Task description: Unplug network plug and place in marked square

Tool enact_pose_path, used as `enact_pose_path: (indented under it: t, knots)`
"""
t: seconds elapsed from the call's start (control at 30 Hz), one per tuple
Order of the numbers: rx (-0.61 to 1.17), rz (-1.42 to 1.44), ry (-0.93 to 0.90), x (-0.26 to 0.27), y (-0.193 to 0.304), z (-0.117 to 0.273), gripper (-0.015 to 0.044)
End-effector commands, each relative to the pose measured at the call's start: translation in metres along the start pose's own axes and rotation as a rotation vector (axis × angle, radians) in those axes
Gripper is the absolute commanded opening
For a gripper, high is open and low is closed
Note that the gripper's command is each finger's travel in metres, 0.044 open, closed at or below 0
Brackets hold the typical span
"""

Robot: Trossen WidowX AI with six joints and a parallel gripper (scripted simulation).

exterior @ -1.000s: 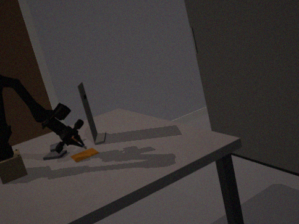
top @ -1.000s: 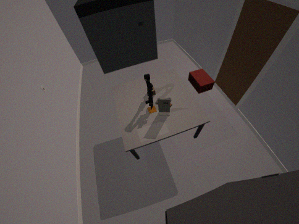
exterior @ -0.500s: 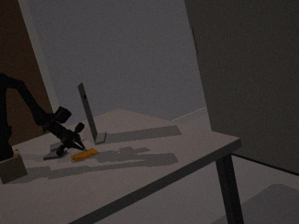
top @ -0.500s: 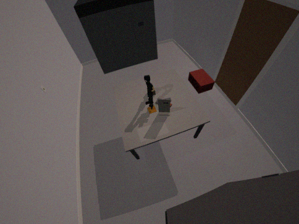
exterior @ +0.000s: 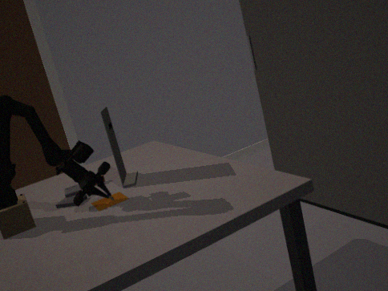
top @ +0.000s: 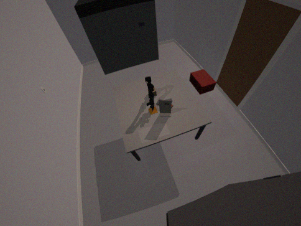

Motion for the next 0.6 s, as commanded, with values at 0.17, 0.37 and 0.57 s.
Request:
enact_pose_path:
  t: [0.17,0.37,0.57]
  knots:
    - [0.000,0.000,0.000,0.0002,0.0000,0.0002,0.0026]
    - [0.000,0.000,0.000,0.0002,0.0000,0.0002,0.0156]
    - [0.000,0.000,0.000,0.0003,0.0001,0.0015,0.0156]
Point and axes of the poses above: the point midway between the two fingers, 35 mm back from their tips, its own z axis back along the fingers, its own x axis across the jaws, y = z × x, the point moved 1 cm from there along z, back along the fingers, and after that the axes turned 10 degrees about z, right-handed, at the moved point
